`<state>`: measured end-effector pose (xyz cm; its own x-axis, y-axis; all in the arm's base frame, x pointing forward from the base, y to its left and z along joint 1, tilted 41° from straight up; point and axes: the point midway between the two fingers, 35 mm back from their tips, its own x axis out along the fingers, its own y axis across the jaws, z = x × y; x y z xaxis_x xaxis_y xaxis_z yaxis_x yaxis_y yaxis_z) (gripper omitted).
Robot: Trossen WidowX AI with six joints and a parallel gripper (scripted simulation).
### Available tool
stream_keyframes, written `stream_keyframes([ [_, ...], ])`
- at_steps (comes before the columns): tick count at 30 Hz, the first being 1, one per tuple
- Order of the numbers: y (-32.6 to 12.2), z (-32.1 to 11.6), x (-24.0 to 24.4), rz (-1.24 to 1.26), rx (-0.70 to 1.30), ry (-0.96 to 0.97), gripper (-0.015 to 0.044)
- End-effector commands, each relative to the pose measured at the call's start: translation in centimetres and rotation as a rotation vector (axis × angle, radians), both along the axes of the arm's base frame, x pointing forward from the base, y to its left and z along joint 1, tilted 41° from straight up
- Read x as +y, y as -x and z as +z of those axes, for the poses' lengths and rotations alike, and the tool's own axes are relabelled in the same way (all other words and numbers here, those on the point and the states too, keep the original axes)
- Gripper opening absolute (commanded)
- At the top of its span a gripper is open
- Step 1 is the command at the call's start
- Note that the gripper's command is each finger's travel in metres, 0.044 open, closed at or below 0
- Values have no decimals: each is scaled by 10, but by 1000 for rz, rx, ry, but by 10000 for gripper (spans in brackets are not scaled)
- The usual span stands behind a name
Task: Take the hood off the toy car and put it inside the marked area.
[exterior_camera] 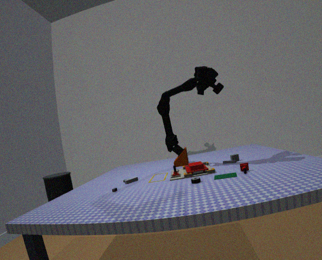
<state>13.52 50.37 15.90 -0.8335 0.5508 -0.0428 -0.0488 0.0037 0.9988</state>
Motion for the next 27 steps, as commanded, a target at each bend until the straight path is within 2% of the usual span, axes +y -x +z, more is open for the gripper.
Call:
stream_keyframes([
  [1, -1, -1, 0, -6, -3, 7, 26],
  [4, -14, -19, -1, -86, -48, 106, 105],
  [9, -52, -68, -19, -283, -171, 383, 236],
  [17, -107, -141, -88, -516, -403, 834, 440],
  [27, -156, -190, -222, -602, -770, 1386, 440],
])
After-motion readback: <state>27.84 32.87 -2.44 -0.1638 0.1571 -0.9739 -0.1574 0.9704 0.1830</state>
